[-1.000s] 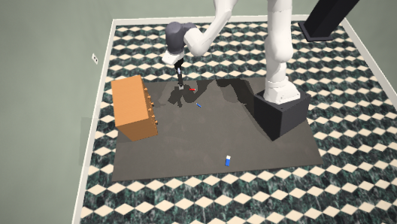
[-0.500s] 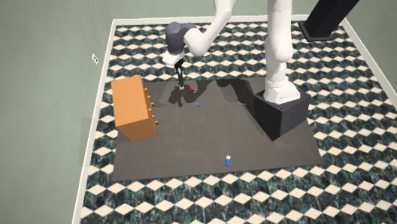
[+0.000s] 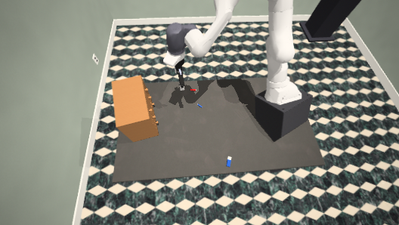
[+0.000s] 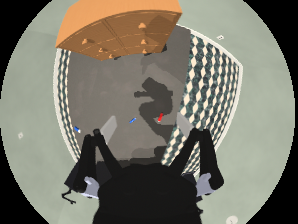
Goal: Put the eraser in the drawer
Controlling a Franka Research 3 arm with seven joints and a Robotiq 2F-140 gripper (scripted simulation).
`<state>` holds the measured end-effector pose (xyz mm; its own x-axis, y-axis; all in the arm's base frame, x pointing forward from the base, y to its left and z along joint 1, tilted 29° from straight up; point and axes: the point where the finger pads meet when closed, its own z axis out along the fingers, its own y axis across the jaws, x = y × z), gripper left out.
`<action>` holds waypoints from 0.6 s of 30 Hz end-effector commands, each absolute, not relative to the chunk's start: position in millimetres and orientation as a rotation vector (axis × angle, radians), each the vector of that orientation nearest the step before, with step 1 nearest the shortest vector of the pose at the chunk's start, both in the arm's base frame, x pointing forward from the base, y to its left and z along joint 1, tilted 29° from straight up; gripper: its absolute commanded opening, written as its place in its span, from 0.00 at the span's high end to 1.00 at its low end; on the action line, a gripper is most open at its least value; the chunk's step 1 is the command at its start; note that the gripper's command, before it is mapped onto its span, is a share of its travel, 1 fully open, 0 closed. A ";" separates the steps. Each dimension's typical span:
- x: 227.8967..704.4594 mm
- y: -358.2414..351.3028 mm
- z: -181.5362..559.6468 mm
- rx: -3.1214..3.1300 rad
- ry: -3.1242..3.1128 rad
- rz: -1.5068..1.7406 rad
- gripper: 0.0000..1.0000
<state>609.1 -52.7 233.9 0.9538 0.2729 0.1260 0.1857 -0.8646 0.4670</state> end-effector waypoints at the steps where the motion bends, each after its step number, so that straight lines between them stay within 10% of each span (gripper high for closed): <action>1: 623.5 -48.1 220.2 2.661 0.380 0.304 0.00; 18: 704.0 -13.4 158.8 2.742 0.578 0.684 0.00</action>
